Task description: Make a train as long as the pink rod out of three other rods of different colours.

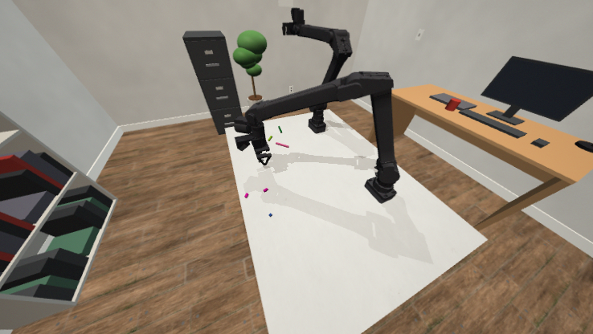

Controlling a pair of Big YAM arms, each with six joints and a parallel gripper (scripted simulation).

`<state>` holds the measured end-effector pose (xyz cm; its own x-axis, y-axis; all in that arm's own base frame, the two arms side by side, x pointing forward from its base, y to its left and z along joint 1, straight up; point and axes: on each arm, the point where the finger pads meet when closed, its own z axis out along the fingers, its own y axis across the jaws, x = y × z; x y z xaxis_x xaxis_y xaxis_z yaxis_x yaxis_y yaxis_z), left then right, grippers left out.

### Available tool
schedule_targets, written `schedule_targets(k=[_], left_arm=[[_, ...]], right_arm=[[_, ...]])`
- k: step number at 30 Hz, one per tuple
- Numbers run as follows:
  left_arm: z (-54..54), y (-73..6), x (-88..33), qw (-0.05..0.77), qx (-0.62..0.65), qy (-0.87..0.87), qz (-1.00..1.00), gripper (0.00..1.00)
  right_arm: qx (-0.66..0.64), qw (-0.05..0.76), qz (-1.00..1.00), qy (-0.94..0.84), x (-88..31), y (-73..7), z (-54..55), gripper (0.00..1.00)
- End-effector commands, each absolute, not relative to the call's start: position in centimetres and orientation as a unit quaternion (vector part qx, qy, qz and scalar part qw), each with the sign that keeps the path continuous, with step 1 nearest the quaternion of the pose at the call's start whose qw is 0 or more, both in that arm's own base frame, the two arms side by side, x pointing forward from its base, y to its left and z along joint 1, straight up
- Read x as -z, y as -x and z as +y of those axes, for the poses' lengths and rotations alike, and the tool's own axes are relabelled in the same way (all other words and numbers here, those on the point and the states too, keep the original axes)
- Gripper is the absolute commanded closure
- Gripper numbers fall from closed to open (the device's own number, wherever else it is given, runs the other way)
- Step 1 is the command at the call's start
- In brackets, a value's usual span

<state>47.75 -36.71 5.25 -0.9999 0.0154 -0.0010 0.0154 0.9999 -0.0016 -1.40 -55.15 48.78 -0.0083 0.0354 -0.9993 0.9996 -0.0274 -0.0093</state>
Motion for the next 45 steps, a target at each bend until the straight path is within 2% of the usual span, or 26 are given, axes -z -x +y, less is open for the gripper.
schedule_targets(k=[1, 20, 24, 27, 30, 37, 45], left_arm=[[-37.6, -49.1, -6.2, 0.012, 0.009, 0.001, 1.000, 0.00], [-37.6, -49.1, -6.2, 0.012, 0.009, 0.001, 1.000, 0.00], [-38.1, -47.0, -6.0, 0.007, 0.005, -0.006, 1.000, 0.00], [-41.8, -42.9, -7.0, 0.014, 0.013, -0.006, 1.000, 0.00], [-44.4, -42.1, -8.0, 0.026, 0.027, -0.006, 0.999, 0.00], [-49.2, -31.6, -6.8, 0.012, 0.017, -0.005, 1.000, 0.00], [-49.7, -33.3, -7.2, 0.016, 0.022, 0.006, 1.000, 0.00]], right_arm=[[0.508, 0.492, 0.492, -0.508, -50.1, 1.7, -54.5, 0.00], [0.508, 0.492, 0.492, -0.508, -50.1, 1.7, -54.5, 0.00], [0.508, 0.492, 0.492, -0.508, -50.1, 1.7, -54.5, 0.00], [0.508, 0.492, 0.492, -0.508, -50.1, 1.7, -54.5, 0.00], [0.508, 0.492, 0.492, -0.508, -50.1, 1.7, -54.5, 0.00], [0.508, 0.492, 0.492, -0.508, -50.1, 1.7, -54.5, 0.00], [0.508, 0.492, 0.492, -0.508, -50.1, 1.7, -54.5, 0.00]])
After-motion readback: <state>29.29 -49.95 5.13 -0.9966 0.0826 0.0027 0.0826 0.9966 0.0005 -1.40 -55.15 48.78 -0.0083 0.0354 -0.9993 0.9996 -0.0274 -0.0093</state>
